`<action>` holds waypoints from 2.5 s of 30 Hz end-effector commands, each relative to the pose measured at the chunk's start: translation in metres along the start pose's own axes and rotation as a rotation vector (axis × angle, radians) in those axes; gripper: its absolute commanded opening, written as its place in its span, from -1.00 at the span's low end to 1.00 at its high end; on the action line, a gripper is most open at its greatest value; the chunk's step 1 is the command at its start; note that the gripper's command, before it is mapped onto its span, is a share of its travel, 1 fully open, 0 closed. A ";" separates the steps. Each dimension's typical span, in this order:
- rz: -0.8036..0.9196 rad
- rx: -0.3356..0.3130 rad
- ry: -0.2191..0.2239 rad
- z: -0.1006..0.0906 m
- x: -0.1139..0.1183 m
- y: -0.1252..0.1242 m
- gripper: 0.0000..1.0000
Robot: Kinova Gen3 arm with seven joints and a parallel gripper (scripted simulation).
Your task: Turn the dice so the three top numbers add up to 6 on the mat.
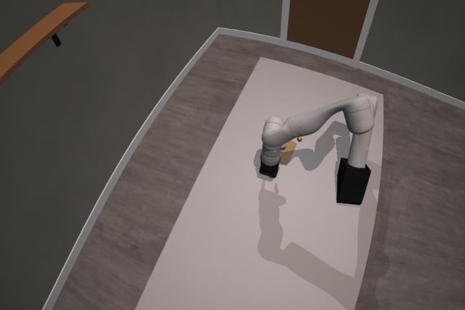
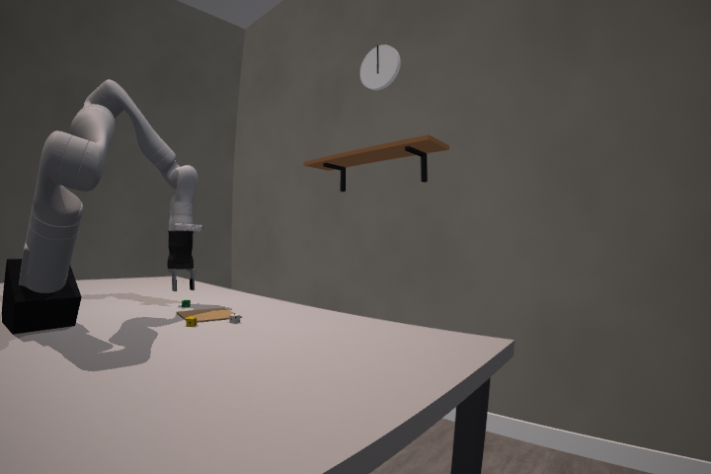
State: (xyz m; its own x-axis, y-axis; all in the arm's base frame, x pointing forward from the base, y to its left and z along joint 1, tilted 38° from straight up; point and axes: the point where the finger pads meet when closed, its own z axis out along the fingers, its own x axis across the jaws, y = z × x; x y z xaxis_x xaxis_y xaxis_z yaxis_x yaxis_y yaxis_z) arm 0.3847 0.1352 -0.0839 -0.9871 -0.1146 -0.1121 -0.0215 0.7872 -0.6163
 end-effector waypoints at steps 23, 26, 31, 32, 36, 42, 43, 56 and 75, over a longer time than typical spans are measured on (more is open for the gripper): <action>-0.003 -0.010 -0.008 -0.098 -0.001 0.003 1.00; -0.003 -0.010 -0.008 -0.098 -0.001 0.003 1.00; 0.020 -0.010 -0.012 -0.099 -0.003 -0.007 1.00; 0.020 -0.010 -0.012 -0.099 -0.003 -0.007 1.00; 0.104 -0.011 -0.023 -0.100 -0.006 -0.042 1.00; 0.334 -0.012 -0.037 -0.100 0.004 -0.137 1.00; 0.378 -0.012 -0.037 -0.099 0.009 -0.154 1.00; 0.695 -0.013 -0.009 -0.084 0.077 -0.258 1.00; 0.716 -0.013 -0.005 -0.083 0.084 -0.264 1.00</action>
State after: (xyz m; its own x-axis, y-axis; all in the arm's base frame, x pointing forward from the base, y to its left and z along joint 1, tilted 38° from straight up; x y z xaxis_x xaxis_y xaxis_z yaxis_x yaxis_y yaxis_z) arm 0.2951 -0.0323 0.1337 -0.7594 0.4291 -0.4891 0.6289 0.6769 -0.3825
